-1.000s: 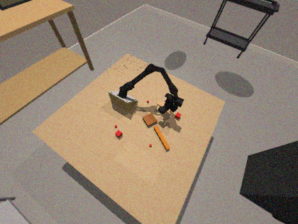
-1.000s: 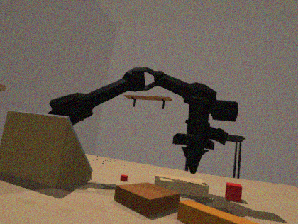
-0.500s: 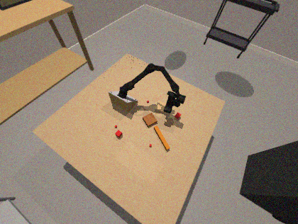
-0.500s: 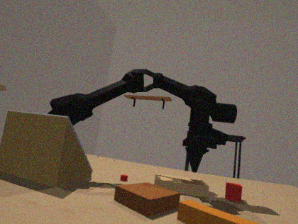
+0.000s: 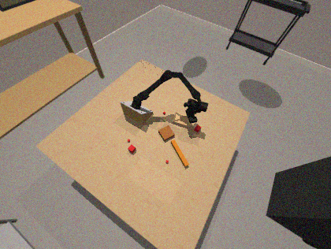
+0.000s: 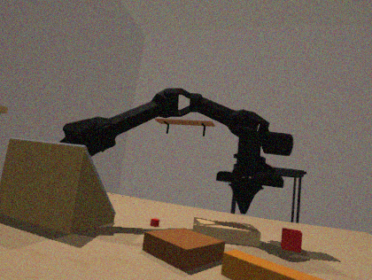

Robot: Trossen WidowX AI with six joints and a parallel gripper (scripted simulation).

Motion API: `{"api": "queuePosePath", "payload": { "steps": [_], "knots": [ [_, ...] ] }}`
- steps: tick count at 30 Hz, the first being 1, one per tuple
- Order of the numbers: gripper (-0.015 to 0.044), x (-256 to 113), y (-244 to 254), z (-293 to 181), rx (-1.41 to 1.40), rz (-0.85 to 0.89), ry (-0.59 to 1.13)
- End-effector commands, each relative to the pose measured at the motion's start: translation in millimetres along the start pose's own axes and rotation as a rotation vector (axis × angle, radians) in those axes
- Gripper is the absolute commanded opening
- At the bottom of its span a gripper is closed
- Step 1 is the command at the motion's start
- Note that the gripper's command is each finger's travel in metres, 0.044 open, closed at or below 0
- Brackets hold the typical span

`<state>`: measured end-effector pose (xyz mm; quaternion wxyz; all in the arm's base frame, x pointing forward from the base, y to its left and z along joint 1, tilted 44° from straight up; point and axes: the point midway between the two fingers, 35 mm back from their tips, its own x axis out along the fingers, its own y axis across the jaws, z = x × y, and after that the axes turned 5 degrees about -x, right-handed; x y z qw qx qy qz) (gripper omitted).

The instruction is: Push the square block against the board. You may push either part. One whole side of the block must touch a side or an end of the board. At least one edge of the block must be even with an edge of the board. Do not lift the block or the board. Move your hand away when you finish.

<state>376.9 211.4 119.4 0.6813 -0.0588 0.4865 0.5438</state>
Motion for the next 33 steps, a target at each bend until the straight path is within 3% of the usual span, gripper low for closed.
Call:
{"api": "queuePosePath", "payload": {
  "steps": [1,25,33],
  "knots": [
    [0.0000,0,9,8,-0.155,-0.001,0.001],
    [0.0000,-3,48,42,-0.990,0.002,-0.013],
    [0.0000,10,49,42,-0.999,0.004,-0.012]
  ]
}}
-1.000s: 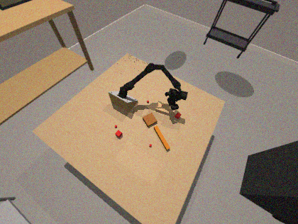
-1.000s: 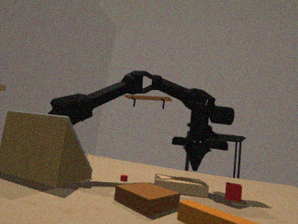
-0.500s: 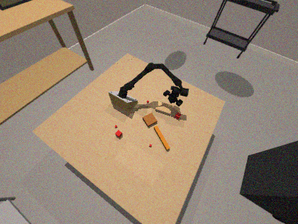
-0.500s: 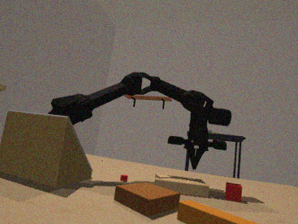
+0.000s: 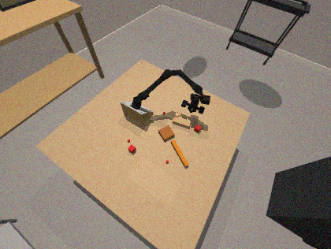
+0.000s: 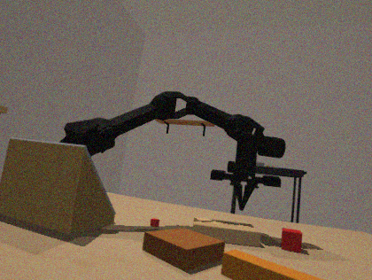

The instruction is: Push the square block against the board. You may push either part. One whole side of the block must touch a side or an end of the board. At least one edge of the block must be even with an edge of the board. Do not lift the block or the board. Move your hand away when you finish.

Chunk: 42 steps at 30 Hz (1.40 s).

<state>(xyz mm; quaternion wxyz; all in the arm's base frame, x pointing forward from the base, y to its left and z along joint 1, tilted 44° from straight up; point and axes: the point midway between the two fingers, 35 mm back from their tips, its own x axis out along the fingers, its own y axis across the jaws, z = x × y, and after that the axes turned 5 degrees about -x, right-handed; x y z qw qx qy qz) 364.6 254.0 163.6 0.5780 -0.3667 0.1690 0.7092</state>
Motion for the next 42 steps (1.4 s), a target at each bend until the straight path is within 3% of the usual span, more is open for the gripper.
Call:
{"api": "queuePosePath", "payload": {
  "steps": [1,4,42],
  "knots": [
    [0.0000,27,0,3,-0.037,0.006,0.002],
    [0.0000,54,1,5,-0.065,0.003,0.000],
    [0.0000,55,-1,-22,-0.066,0.004,0.003]
  ]
}}
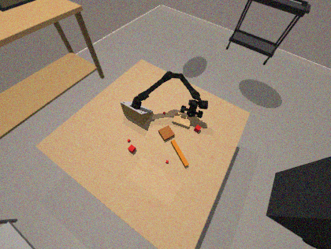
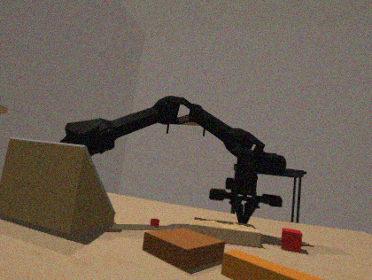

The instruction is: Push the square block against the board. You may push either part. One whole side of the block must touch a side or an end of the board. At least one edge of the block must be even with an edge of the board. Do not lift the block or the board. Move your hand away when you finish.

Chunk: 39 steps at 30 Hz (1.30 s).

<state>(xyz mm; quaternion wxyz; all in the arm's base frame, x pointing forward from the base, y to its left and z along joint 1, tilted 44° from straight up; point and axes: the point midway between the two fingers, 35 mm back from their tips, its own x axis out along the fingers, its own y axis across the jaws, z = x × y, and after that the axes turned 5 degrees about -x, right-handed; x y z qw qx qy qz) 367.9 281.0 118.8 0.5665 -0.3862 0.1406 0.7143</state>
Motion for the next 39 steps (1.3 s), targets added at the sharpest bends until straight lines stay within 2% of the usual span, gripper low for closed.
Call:
{"api": "queuePosePath", "payload": {
  "steps": [1,39],
  "knots": [
    [0.0000,4,2,-9,0.007,0.009,0.007],
    [0.0000,4,3,-42,0.007,0.010,0.009]
  ]
}}
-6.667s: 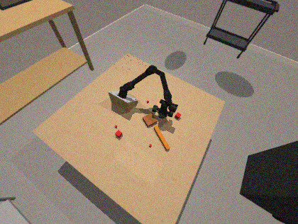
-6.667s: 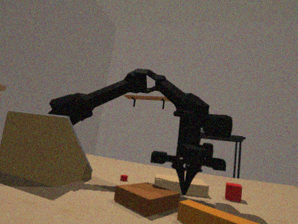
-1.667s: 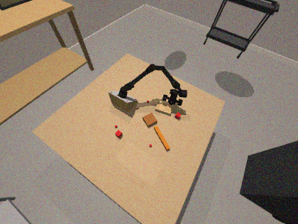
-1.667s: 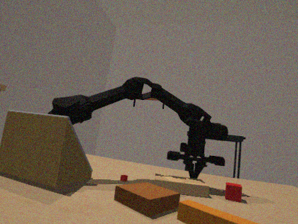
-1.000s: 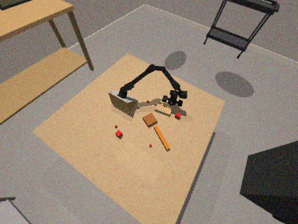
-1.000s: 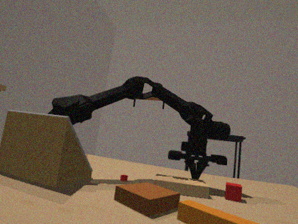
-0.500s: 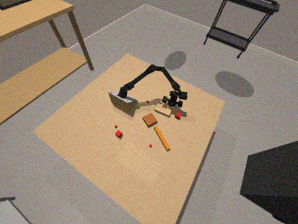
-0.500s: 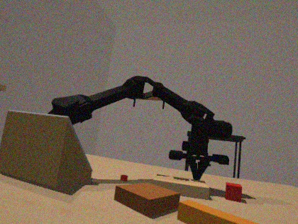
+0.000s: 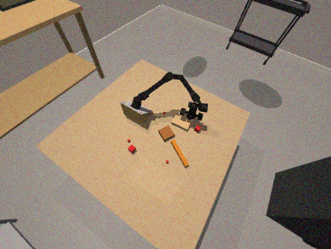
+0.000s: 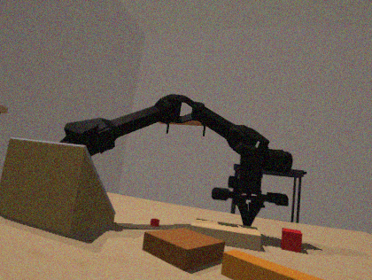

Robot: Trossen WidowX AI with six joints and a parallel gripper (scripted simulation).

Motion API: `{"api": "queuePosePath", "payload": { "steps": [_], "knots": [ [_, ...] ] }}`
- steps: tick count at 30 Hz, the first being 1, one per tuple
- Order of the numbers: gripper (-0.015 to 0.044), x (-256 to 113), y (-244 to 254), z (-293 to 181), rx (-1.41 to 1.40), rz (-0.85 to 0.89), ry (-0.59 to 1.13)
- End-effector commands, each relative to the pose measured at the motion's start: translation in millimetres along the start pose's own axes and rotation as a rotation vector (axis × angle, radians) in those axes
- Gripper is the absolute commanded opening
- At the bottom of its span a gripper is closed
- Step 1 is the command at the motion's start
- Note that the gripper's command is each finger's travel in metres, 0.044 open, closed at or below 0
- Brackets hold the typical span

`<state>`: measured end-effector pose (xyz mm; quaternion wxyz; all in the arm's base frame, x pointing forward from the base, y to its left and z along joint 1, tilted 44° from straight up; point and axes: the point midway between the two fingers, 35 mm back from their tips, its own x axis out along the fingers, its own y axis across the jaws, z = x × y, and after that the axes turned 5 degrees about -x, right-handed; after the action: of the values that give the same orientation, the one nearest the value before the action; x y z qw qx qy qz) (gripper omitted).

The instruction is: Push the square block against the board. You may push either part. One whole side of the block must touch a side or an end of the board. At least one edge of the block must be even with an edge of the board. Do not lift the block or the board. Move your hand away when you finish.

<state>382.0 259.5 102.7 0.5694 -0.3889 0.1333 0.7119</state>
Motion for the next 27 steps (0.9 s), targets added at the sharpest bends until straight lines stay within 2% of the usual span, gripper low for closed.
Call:
{"api": "queuePosePath", "payload": {
  "steps": [1,27],
  "knots": [
    [0.0000,8,6,-13,0.018,0.024,0.013],
    [0.0000,8,8,-36,0.018,0.024,0.014]
  ]
}}
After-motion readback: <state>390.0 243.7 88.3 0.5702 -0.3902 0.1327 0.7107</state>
